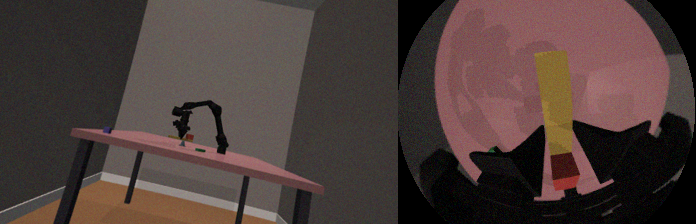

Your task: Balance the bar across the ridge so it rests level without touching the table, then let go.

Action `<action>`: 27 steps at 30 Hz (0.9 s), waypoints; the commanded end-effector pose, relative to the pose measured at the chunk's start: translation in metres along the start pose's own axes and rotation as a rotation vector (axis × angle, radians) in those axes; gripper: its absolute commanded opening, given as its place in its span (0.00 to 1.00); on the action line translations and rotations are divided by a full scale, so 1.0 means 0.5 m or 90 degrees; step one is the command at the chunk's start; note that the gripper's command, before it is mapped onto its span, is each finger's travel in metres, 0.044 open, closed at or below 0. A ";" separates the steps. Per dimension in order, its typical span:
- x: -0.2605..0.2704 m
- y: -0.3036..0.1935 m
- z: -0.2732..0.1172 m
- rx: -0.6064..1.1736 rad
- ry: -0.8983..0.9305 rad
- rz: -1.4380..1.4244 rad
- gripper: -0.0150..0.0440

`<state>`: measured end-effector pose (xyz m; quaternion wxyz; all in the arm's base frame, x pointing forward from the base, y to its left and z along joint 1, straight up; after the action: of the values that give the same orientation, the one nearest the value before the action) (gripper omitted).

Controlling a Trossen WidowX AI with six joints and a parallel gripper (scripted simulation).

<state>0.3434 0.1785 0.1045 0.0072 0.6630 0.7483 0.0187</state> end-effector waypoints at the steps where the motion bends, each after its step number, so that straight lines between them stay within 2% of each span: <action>1: 0.000 0.000 0.001 0.000 0.000 0.000 0.66; 9: 0.000 0.000 0.001 0.000 0.000 0.000 1.00; 13: 0.001 0.003 -0.014 0.000 0.000 0.000 1.00; 21: 0.001 0.003 -0.186 0.000 0.000 0.000 1.00; 27: 0.000 0.001 -0.200 0.000 0.000 0.000 1.00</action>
<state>0.3419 0.1777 0.2019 0.0109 0.6628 0.7482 0.0278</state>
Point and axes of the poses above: the point midway between the two fingers, 35 mm back from their tips, its own z axis out along the fingers, its own x axis across the jaws, y = z × x, the point moved 1 cm from there along -z, back along the fingers, and after that the axes turned 14 degrees about z, right-handed, at the moved point
